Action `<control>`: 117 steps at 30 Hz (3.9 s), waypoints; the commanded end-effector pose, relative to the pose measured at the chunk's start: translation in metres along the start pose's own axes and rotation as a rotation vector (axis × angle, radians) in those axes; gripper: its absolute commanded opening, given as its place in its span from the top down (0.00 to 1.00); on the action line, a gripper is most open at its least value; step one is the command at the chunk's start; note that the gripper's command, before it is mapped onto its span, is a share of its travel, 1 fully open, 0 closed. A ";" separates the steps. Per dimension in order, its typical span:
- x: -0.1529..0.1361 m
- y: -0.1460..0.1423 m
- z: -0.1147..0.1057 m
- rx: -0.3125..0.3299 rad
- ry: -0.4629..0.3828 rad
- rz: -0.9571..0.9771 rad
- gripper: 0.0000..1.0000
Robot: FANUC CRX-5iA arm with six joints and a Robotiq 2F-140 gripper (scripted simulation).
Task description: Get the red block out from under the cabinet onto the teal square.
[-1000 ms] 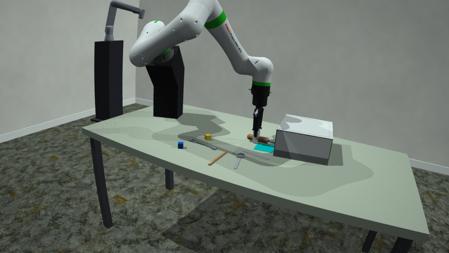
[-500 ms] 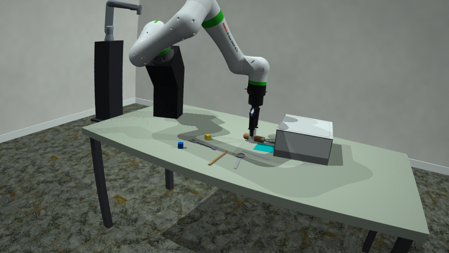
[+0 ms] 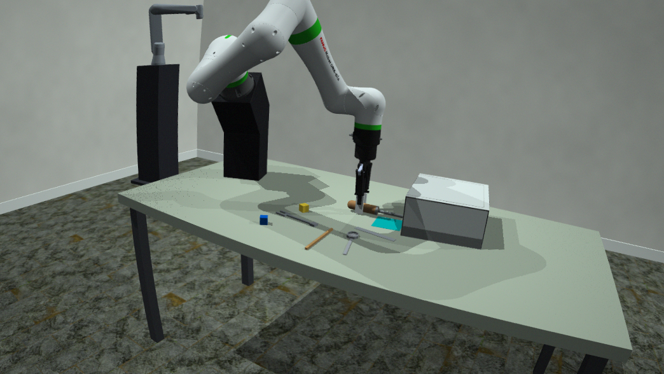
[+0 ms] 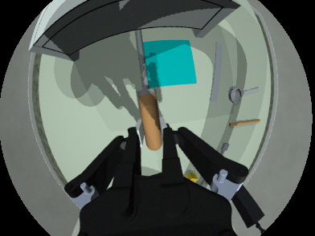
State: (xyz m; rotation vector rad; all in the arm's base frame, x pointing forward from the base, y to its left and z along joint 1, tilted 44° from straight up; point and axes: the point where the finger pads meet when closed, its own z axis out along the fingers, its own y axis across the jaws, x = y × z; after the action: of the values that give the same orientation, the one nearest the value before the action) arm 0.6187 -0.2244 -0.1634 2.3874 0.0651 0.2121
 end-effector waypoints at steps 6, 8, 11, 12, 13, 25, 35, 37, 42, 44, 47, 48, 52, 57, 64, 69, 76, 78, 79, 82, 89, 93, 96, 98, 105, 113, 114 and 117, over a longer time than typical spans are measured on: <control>-0.023 0.000 0.000 0.000 0.002 0.001 1.00; -0.029 0.000 0.000 0.000 0.002 0.001 1.00; -0.038 0.000 0.000 0.000 0.002 0.001 1.00; -0.042 0.000 0.000 0.000 0.002 0.001 1.00; -0.045 0.000 0.000 0.000 0.002 0.001 1.00; -0.076 0.000 0.000 0.000 0.002 0.001 1.00; -0.100 0.000 0.000 0.000 0.002 0.001 1.00; -0.105 0.000 0.000 0.000 0.002 0.001 1.00; -0.117 0.000 0.000 0.000 0.002 0.001 1.00; -0.122 0.000 0.000 0.000 0.002 0.001 1.00; -0.127 0.000 0.000 0.000 0.002 0.001 1.00; -0.129 0.000 0.000 0.000 0.002 0.001 1.00; -0.132 0.000 0.000 0.000 0.002 0.001 1.00; -0.139 0.000 0.000 0.000 0.002 0.001 1.00; -0.144 0.000 0.000 0.000 0.002 0.001 1.00; -0.146 0.000 0.000 0.000 0.002 0.001 1.00; -0.147 0.000 0.000 0.000 0.002 0.001 1.00; -0.147 0.000 0.000 0.000 0.002 0.001 1.00; -0.147 0.000 0.000 0.000 0.002 0.001 1.00; -0.147 0.000 0.000 0.000 0.002 0.001 1.00; -0.147 0.000 0.000 0.000 0.002 0.001 1.00; -0.147 0.000 0.000 0.000 0.002 0.001 1.00; -0.147 0.000 0.000 0.000 0.002 0.001 1.00; -0.147 0.000 0.000 0.000 0.002 0.001 1.00; -0.147 0.000 0.000 0.000 0.002 0.001 1.00; -0.147 0.000 0.000 0.000 0.002 0.001 1.00; -0.147 0.000 0.000 0.000 0.002 0.001 1.00; -0.147 0.000 0.000 0.000 0.002 0.001 1.00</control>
State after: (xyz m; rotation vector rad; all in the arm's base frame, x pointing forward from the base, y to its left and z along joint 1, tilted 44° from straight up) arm 0.4736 -0.2404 -0.1832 2.3867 0.0652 0.2148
